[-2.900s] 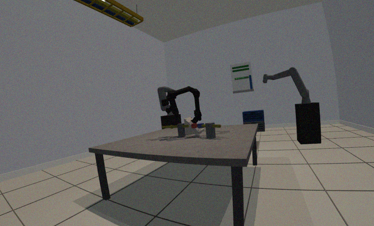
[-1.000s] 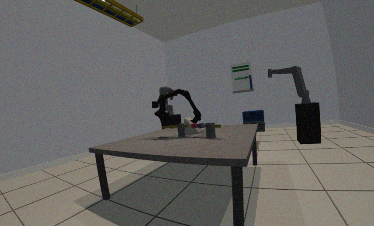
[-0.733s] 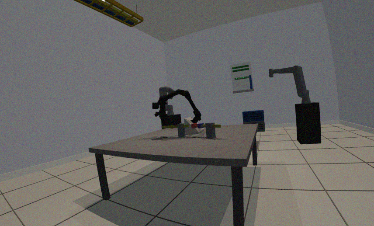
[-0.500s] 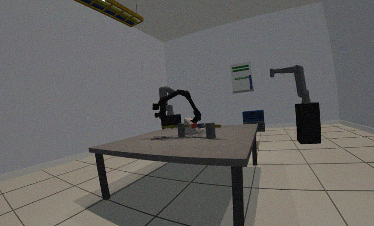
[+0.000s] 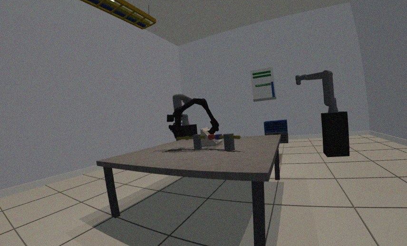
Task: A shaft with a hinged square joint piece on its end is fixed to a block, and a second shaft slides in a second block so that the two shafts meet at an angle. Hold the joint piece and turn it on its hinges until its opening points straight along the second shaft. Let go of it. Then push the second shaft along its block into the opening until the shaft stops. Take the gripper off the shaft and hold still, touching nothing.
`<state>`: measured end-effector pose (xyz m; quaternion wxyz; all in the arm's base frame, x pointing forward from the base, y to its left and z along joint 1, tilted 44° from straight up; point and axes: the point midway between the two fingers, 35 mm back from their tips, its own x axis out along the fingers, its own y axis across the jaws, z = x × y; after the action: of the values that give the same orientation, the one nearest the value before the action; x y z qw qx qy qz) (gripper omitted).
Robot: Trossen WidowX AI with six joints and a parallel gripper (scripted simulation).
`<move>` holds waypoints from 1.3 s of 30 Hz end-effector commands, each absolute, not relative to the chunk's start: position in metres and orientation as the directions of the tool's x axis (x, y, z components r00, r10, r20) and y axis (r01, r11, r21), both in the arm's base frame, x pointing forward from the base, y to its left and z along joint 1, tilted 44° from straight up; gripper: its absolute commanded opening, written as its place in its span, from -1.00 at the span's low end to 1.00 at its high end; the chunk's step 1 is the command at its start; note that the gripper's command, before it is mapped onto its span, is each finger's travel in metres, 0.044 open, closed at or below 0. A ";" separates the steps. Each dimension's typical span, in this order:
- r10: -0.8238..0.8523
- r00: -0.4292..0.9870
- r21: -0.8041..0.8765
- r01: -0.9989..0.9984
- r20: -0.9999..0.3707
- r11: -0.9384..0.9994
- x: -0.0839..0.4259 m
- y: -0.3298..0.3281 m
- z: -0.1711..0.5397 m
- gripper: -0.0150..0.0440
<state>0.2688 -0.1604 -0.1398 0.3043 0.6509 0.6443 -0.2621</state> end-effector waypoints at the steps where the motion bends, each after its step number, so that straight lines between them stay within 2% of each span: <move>1: 0.680 0.038 0.029 0.999 -0.732 -0.025 0.269 -0.158 -0.141 1.00; 25: 0.680 0.038 0.029 0.999 -0.732 -0.024 0.271 -0.136 -0.163 1.00; 37: 0.680 0.038 0.029 0.999 -0.732 -0.024 0.271 -0.136 -0.163 -0.07; 39: 0.680 0.038 0.029 0.999 -0.732 -0.024 0.271 -0.136 -0.163 -0.15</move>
<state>0.2702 -0.1363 -0.1625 0.2898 0.6586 0.6369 -0.2766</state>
